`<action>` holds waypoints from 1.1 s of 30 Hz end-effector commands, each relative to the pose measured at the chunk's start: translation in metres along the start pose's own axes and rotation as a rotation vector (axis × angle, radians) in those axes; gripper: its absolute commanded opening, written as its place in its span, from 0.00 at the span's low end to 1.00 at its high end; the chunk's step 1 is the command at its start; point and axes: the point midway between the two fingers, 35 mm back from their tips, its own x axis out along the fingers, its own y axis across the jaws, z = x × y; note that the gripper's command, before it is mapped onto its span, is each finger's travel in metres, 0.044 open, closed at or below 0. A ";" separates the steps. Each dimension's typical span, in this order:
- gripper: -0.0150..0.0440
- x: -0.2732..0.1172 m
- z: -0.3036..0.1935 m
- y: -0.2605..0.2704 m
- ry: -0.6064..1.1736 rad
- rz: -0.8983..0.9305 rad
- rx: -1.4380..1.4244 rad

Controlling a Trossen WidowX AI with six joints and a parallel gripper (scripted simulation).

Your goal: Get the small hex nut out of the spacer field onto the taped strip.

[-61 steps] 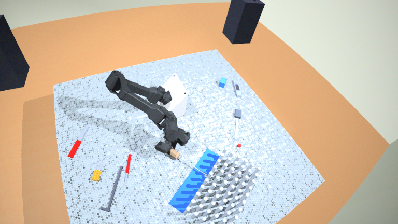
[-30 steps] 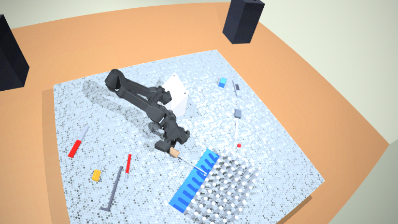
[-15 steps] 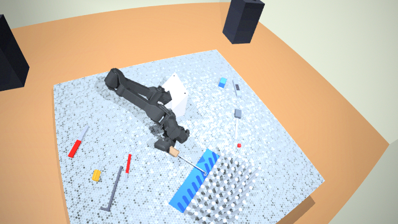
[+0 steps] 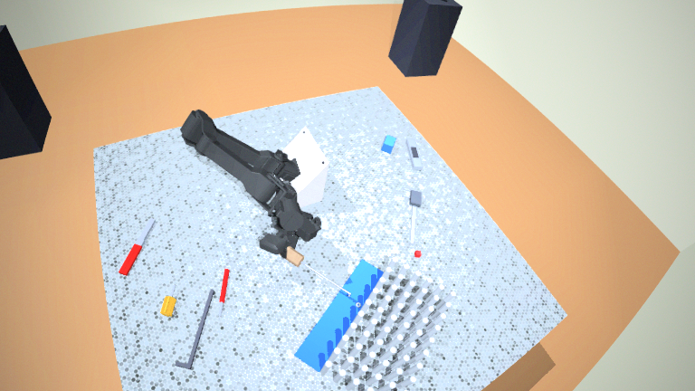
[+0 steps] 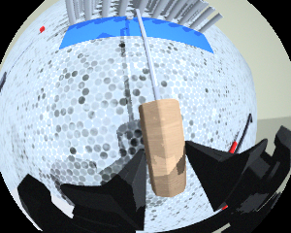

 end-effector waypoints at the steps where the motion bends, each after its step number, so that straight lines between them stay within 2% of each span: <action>1: 0.25 -0.004 -0.001 0.000 -0.005 0.005 -0.002; 33: 0.25 -0.117 0.040 -0.039 -0.003 0.007 0.002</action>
